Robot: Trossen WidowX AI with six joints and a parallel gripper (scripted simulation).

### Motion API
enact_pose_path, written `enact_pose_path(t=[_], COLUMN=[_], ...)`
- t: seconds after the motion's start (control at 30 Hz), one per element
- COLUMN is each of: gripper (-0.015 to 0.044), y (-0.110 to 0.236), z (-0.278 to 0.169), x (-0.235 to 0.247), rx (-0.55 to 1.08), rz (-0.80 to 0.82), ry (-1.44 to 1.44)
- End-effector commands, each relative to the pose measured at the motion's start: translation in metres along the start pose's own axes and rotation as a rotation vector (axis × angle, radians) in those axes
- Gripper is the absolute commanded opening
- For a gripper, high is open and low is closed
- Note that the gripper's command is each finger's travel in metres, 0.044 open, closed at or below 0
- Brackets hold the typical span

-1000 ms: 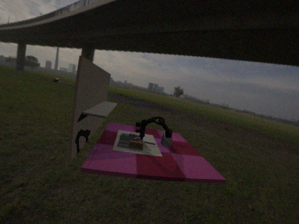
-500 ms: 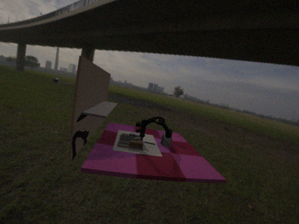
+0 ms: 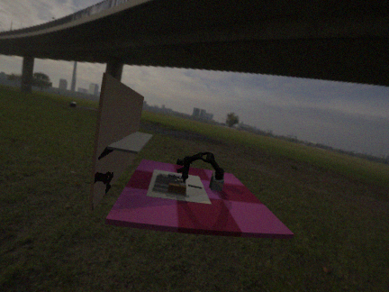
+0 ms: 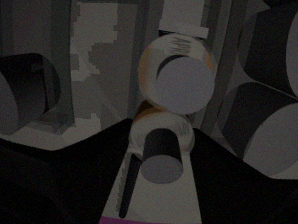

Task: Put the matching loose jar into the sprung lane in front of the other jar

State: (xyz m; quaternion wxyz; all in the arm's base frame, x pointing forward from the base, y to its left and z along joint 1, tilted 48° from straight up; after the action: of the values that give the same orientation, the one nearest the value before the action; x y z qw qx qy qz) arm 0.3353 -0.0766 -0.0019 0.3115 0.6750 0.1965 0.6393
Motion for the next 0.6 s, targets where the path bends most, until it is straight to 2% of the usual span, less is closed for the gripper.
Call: enact_pose_path(t=[0.0,0.13,0.17,0.57], gripper=[0.0184,0.0289,0.0298,0.0298], y=[0.0,0.0,0.0,0.02], z=[0.0,0.0,0.0,0.0], x=[0.0,0.0,0.0,0.0], rx=[0.0,0.0,0.0,0.0], rz=[-0.001,-0.001,-0.001,-0.002], ry=[0.005,0.005,0.005,0.006])
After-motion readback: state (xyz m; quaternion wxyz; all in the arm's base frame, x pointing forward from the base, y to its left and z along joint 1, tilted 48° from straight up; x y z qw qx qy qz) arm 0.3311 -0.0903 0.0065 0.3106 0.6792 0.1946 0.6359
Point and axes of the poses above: the point midway between the two fingers, 35 mm back from their tips, its own y axis back along the fingers, its own x axis across the jaws, z = x × y, the point moved 8 cm from there along y, back along the fingers, and after that the axes turned 5 degrees about y, right-handed, at the moved point
